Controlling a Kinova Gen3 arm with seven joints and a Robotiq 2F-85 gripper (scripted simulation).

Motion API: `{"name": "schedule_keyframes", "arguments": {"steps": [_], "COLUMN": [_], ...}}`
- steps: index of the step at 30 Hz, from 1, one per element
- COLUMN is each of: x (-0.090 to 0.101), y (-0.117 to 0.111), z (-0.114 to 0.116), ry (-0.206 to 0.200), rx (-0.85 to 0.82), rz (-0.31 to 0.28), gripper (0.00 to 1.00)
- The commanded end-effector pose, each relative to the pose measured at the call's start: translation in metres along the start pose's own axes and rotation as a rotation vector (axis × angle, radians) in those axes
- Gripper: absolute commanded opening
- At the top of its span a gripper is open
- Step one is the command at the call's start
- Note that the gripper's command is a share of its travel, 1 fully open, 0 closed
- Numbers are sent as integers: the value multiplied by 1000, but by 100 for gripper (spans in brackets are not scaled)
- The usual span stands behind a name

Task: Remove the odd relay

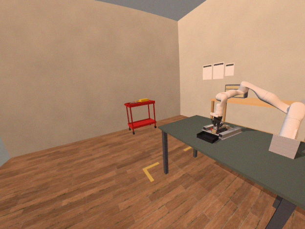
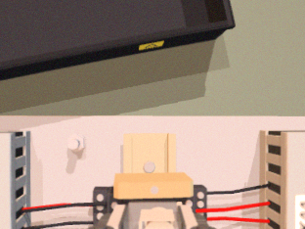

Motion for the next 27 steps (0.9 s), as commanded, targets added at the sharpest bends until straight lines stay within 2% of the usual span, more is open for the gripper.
{"name": "schedule_keyframes", "arguments": {"steps": [1, 27], "x": [1, 1], "y": [0, 0], "z": [1, 6], "ry": [-3, -53], "rx": [-1, 0], "rz": [1, 4], "gripper": [0, 0]}}
Point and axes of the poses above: the point where the finger pads meet when closed, its own x axis back along the fingers, its own z axis across the jaws, y = z × x, the point moved 8 cm from there along x, back along the fingers, and after that the axes turned 3 degrees about x, right-handed, at the moved point
